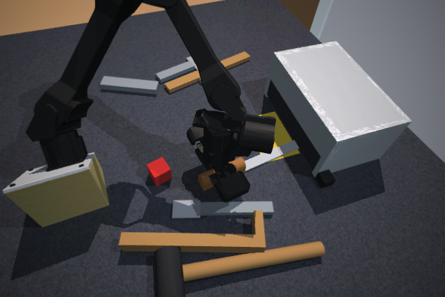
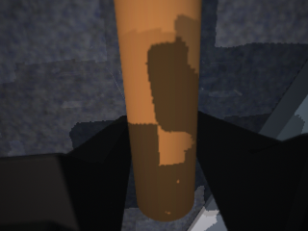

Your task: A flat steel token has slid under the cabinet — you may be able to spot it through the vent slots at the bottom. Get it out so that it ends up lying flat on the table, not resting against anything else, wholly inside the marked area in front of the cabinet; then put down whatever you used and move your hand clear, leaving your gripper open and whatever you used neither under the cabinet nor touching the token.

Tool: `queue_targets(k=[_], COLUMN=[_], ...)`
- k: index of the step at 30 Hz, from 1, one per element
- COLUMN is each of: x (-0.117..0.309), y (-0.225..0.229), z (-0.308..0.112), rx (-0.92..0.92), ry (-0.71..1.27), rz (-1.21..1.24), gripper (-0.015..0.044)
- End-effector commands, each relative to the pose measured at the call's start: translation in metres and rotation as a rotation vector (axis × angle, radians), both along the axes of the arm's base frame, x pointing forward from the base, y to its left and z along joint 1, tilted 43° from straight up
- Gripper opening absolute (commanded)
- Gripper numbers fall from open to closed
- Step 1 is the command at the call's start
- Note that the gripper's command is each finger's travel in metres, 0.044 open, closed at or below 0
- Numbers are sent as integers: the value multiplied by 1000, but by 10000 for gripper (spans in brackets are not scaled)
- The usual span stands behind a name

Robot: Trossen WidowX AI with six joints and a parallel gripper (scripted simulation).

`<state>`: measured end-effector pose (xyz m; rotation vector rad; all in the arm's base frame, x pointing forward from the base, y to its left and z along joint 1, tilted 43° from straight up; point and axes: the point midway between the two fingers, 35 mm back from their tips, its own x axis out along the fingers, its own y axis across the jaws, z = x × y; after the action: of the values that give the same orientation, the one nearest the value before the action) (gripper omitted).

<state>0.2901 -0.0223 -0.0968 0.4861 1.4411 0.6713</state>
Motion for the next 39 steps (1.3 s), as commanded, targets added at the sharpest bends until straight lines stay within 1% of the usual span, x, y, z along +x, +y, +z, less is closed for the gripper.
queue_targets(k=[1, 39], x=[7, 50], y=[0, 3], z=[0, 4], rx=[-3, -2], ry=[0, -3], rz=[1, 1], gripper=[0, 0])
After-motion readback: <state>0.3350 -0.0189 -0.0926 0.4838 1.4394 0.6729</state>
